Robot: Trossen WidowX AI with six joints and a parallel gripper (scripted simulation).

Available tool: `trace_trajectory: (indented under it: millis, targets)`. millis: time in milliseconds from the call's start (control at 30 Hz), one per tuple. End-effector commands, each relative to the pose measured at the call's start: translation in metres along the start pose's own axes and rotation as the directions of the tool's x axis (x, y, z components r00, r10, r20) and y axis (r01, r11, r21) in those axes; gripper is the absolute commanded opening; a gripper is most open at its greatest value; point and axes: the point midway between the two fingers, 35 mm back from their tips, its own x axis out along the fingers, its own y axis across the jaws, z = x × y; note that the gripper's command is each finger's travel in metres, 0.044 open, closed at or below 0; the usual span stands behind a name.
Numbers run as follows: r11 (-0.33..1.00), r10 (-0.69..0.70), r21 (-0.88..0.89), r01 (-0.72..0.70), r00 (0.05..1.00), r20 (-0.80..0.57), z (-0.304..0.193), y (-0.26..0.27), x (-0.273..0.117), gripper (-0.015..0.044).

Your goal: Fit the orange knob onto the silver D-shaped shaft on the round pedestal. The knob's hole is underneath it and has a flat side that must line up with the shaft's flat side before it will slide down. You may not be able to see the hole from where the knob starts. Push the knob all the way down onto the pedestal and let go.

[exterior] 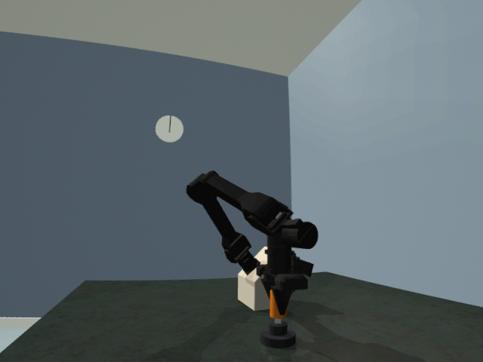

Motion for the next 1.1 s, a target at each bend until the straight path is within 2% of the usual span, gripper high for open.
trace_trajectory:
  millis: [0, 333, 567, 1067]
  targets:
    - [1.0, -0.006, -0.006, 0.006, 1.0, -0.001, 0.0007, -0.0016, 0.0001, 0.0]
    - [1.0, -0.005, -0.014, 0.005, 1.0, -0.001, 0.0002, 0.0004, -0.0044, 0.0]
    - [0.977, -0.005, -0.214, 0.005, 1.0, -0.001, -0.0015, 0.0033, -0.0056, 0.0]
    - [0.977, -0.005, -0.214, 0.005, 1.0, -0.001, -0.0021, 0.0036, -0.0017, 0.0]
